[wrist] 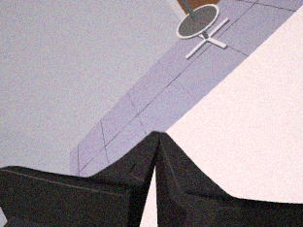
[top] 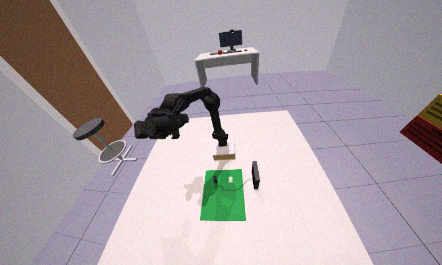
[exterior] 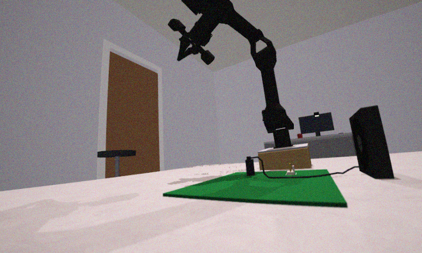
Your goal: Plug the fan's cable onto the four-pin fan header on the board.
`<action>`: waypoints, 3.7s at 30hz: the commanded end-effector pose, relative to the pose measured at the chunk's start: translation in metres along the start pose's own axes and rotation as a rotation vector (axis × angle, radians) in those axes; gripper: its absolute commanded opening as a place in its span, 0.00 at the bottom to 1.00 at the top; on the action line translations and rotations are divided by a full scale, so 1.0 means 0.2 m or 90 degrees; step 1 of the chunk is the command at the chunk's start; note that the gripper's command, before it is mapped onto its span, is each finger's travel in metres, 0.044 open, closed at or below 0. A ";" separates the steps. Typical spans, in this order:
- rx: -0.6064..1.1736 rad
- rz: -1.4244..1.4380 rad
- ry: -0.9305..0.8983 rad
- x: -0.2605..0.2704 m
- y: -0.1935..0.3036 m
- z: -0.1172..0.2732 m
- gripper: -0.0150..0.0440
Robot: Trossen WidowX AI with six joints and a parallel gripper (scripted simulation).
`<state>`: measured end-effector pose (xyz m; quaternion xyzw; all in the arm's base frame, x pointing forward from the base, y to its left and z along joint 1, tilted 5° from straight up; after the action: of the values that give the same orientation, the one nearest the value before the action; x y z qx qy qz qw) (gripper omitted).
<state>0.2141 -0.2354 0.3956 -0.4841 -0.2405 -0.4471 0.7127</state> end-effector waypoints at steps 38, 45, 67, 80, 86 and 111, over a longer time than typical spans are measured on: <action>0.337 -0.192 0.629 -1.53 1.05 0.14 1.00; 0.337 -0.192 0.629 -1.56 1.07 0.12 1.00; 0.337 -0.192 0.629 -1.68 1.17 0.05 1.00; 0.337 -0.192 0.629 -1.74 1.21 0.02 1.00; 0.337 -0.192 0.629 -1.74 1.21 0.02 1.00; 0.337 -0.192 0.629 -1.55 1.07 0.13 0.25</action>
<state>0.2490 -0.0584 0.0402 0.0084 -0.0358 -0.6426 0.7653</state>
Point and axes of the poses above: the point midway between the two fingers, 35 mm back from their tips, its own z axis back along the fingers, its own x axis across the jaws, y = z × x, the point moved 1 cm from there along z, back along the fingers, and after that the axes turned 2 degrees about -z, right-handed, at the moved point
